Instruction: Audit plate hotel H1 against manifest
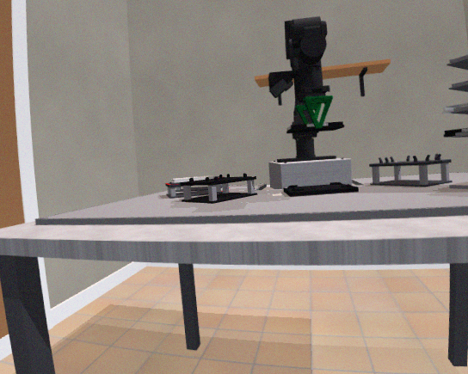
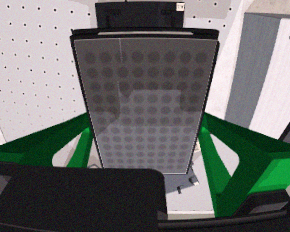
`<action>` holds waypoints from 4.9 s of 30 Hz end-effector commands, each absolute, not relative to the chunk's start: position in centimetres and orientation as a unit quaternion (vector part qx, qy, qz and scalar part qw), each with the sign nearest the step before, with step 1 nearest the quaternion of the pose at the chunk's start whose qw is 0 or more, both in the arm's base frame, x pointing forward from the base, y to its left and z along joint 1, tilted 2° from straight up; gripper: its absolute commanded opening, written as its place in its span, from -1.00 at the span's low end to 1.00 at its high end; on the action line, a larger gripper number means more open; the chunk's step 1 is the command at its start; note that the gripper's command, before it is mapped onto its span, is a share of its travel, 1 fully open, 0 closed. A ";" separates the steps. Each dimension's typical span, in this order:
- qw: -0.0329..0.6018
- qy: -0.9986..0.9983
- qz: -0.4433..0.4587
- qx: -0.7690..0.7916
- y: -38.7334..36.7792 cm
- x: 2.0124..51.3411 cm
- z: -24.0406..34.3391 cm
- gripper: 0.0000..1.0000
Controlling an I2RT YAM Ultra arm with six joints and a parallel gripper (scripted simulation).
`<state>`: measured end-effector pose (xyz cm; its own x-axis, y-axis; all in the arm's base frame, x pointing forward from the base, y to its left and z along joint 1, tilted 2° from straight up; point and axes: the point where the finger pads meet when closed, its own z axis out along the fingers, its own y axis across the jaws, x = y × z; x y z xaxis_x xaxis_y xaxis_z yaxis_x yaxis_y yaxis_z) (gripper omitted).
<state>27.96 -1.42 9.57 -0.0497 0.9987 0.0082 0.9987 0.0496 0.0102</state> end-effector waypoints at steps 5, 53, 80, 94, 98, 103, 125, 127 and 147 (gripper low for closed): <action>0.017 0.724 0.020 0.689 -1.4 29.0 8.6 0.72; 0.017 0.724 0.020 0.689 -1.4 29.1 2.3 0.72; 0.017 0.724 0.020 0.689 -1.4 29.0 2.3 0.72; 0.017 0.724 0.020 0.689 -1.4 29.0 1.5 0.72; 0.017 0.724 0.020 0.689 -1.4 29.0 1.3 0.72; 0.017 0.724 0.020 0.689 -1.4 29.0 1.1 0.72; 0.017 0.724 0.020 0.689 -1.3 29.1 -0.3 0.72; 0.017 0.724 0.020 0.689 -1.3 29.1 -0.4 0.72; 0.017 0.724 0.020 0.689 -1.3 29.1 -1.6 0.72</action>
